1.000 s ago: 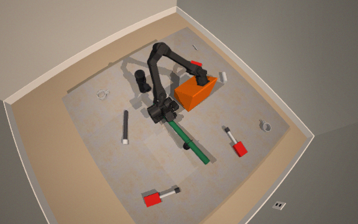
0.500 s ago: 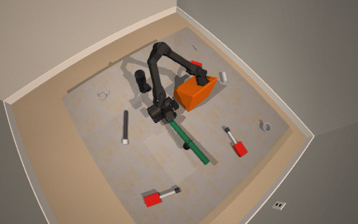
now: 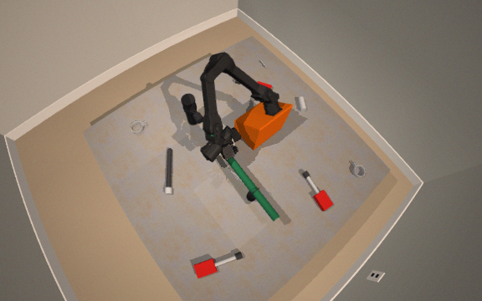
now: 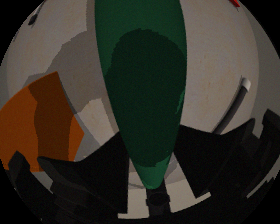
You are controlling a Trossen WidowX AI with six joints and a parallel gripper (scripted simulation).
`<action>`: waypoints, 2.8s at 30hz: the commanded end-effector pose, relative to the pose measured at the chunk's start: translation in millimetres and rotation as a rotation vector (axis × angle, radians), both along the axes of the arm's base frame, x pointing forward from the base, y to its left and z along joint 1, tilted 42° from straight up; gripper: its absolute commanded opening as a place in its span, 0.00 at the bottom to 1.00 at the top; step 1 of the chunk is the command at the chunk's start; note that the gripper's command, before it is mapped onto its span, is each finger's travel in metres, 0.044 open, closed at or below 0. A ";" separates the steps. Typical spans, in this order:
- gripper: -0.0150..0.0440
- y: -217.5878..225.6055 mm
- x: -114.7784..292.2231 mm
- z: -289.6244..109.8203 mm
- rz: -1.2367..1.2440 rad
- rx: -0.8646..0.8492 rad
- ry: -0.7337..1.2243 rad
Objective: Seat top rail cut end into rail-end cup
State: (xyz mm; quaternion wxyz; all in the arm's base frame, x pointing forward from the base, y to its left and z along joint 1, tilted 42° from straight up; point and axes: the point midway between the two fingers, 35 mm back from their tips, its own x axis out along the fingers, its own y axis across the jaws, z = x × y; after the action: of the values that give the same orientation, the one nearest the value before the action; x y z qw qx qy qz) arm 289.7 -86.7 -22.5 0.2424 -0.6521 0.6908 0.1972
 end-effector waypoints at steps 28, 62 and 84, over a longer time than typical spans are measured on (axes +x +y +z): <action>0.25 8.6 3.5 25.9 0.015 -0.072 -0.005; 0.25 -6.8 2.0 37.9 0.010 -0.056 0.005; 0.25 -6.0 3.2 37.8 0.013 -0.058 0.008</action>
State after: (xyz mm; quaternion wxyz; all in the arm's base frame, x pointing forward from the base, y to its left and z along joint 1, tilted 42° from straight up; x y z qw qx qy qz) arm 292.0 -93.7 14.9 0.2199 -0.6611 0.6939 0.1820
